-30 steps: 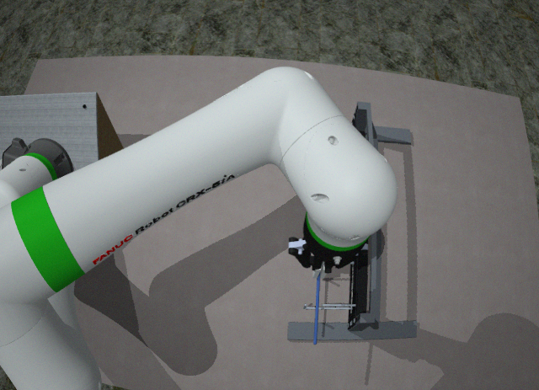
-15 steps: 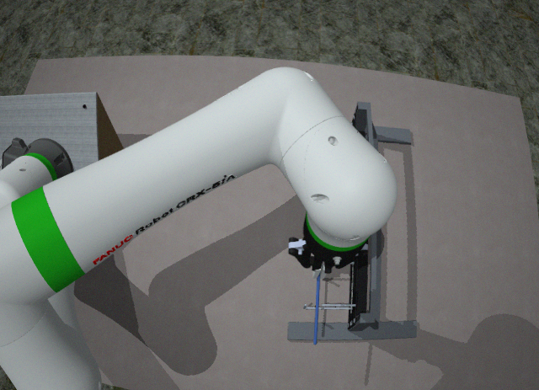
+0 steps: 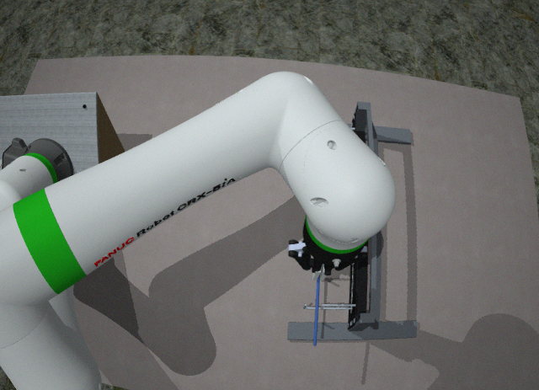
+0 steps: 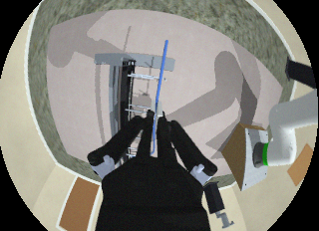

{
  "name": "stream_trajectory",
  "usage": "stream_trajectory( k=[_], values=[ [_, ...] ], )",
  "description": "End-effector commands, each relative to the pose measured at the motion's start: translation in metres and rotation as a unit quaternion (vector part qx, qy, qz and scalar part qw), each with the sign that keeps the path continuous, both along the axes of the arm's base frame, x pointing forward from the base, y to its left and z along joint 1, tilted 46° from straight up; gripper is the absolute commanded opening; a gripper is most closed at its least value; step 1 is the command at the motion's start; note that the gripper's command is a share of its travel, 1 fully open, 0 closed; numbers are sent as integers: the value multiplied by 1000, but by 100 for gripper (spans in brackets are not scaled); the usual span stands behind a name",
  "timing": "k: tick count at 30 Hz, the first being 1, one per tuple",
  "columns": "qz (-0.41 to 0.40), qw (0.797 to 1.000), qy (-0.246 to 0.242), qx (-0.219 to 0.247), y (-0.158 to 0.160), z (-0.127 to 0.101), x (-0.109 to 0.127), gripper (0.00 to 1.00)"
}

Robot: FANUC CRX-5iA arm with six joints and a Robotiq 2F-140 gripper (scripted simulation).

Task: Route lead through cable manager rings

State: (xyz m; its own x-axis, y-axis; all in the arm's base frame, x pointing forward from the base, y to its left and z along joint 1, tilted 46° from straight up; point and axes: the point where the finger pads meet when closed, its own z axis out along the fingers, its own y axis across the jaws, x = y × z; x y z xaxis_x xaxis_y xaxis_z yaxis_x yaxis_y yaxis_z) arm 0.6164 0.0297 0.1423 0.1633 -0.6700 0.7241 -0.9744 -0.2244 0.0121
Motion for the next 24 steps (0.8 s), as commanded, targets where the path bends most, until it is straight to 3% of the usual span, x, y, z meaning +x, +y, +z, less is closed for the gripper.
stream_trajectory(
  k=[1,24],
  values=[
    [0,1000,-1,0,-2,0,1,0],
    [0,1000,-1,0,-28,-26,7,0]
  ],
)
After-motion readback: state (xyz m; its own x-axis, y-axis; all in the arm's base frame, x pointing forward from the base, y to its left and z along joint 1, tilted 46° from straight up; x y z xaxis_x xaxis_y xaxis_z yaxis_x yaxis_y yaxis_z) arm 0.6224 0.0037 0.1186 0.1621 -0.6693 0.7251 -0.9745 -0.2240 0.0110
